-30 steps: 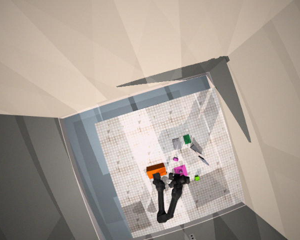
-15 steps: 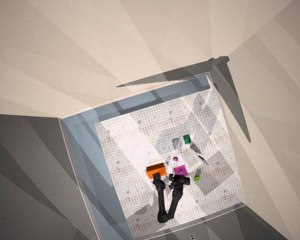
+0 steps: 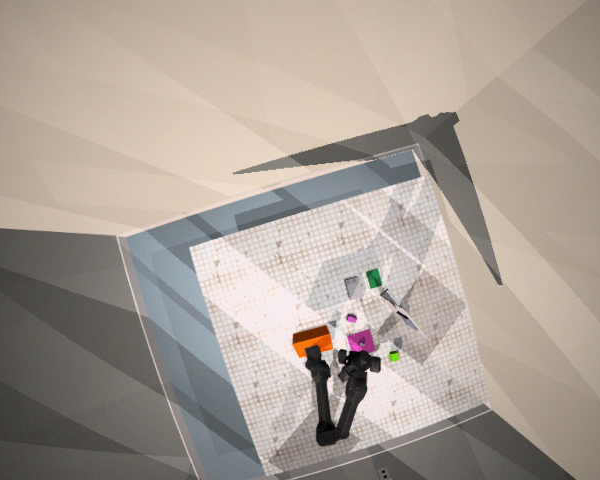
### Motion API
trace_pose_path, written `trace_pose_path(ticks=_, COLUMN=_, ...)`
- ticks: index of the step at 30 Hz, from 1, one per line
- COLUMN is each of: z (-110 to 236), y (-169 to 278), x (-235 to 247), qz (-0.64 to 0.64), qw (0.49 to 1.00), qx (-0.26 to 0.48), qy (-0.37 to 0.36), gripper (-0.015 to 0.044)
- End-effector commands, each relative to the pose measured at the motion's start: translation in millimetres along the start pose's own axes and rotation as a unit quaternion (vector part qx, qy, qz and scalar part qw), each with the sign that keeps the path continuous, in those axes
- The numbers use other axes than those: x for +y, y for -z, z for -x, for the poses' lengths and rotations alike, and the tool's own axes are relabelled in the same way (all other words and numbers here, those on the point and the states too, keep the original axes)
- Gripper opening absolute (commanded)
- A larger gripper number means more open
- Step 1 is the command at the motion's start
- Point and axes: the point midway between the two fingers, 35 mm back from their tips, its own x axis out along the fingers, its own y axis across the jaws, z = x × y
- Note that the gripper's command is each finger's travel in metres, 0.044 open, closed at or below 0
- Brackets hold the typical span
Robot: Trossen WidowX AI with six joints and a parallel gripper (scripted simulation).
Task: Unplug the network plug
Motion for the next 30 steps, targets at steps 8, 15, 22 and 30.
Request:
trace_pose_path(ticks=8, z=21.2, y=2.2, x=17.9, qz=0.021, qw=1.0, qx=0.007, qy=-0.002, gripper=0.0156)
trace_pose_path(ticks=15, z=37.4, y=2.6, x=29.6, qz=0.036, qw=0.999, qx=0.011, qy=-0.004, gripper=0.0156)
trace_pose_path(ticks=22, z=54.1, y=2.0, x=40.5, qz=0.052, qw=0.999, qx=0.013, qy=-0.006, gripper=0.0156)
trace_pose_path(ticks=30, z=73.9, y=0.2, x=52.0, qz=0.069, qw=0.997, qx=0.014, qy=-0.009, gripper=0.0156)
